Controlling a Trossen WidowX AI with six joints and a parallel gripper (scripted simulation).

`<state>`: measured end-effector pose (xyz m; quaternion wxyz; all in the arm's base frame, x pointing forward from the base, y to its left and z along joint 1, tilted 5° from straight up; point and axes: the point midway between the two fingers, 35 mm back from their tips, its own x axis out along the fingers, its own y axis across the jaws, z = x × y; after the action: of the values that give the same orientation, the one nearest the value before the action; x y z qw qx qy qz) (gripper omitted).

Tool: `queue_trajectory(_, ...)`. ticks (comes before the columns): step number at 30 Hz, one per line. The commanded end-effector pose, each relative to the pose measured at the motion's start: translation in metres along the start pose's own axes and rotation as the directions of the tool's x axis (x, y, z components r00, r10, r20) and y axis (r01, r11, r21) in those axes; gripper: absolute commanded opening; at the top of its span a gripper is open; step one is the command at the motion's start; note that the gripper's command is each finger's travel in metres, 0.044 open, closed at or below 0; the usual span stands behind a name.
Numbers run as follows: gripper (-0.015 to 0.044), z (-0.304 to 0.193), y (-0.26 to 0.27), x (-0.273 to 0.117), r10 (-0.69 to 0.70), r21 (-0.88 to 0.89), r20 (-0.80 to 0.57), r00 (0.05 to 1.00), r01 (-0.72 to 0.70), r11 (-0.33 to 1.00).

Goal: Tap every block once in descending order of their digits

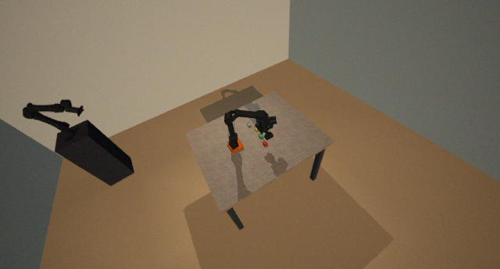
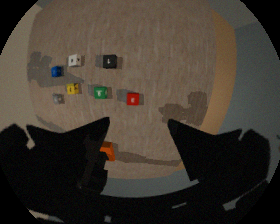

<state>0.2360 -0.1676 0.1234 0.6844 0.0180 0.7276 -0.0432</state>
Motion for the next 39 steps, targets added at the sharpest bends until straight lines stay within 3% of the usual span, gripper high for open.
queue_trajectory(1, 0.0400, 0.004, 0.010, 0.000, 0.007, -0.004, 0.003, 1.000, -0.006, 1.000)
queue_trajectory(8, 0.0400, 0.024, 0.098, -0.001, 0.015, -0.004, 0.004, 1.000, -0.015, 1.000)
queue_trajectory(28, 0.0400, 0.024, 0.102, -0.001, 0.015, -0.003, 0.004, 1.000, -0.015, 1.000)
queue_trajectory(39, 0.0400, 0.027, 0.214, -0.003, 0.026, -0.005, 0.004, 1.000, -0.026, 1.000)
